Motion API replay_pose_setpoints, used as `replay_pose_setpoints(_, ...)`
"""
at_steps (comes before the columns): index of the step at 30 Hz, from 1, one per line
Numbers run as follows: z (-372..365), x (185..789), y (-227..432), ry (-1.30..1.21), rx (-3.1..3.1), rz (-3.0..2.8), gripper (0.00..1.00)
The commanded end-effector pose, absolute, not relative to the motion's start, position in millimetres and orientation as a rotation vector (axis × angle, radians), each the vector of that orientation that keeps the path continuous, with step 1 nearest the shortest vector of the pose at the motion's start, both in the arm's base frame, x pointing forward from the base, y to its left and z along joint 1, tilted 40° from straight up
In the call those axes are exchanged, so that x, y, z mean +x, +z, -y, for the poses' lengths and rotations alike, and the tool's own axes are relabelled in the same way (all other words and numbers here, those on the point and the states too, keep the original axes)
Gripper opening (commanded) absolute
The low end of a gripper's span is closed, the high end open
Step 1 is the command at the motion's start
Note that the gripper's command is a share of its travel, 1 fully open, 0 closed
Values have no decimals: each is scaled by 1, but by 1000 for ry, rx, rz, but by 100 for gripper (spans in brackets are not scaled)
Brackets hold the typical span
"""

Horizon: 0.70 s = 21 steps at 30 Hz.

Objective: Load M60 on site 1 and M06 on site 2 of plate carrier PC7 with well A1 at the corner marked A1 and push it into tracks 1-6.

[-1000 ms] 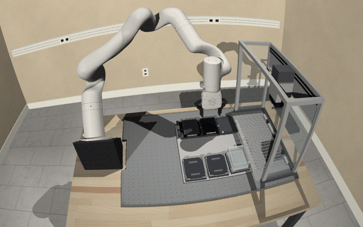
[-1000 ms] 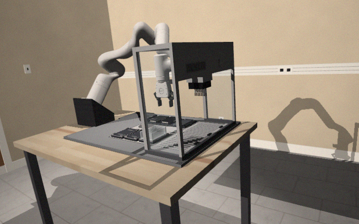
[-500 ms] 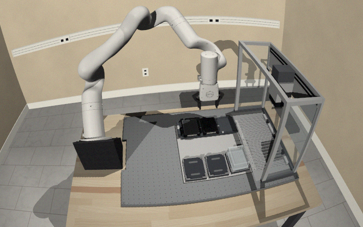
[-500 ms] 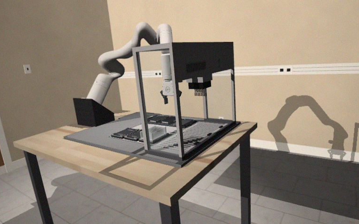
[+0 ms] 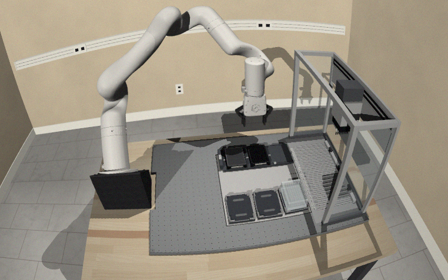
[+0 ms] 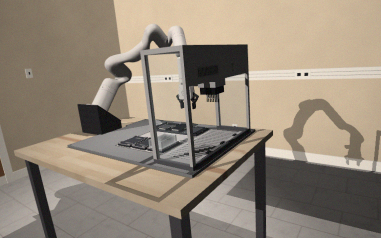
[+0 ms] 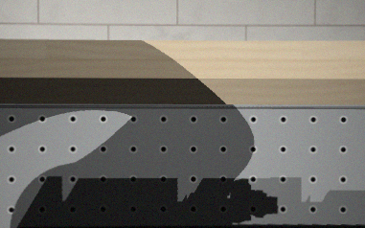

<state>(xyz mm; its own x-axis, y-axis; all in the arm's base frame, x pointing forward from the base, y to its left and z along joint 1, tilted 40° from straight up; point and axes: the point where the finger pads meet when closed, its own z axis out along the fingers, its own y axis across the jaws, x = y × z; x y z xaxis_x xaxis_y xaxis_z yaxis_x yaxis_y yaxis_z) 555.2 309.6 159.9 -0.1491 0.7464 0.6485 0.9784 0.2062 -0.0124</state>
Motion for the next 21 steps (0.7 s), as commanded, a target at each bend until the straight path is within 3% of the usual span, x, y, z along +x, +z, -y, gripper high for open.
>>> replay_pose_setpoints(1,-315,555,166,-574,-1598,1958,100)
replay_pose_setpoints(21,-322,554,158,-574,-1598,1958,100)
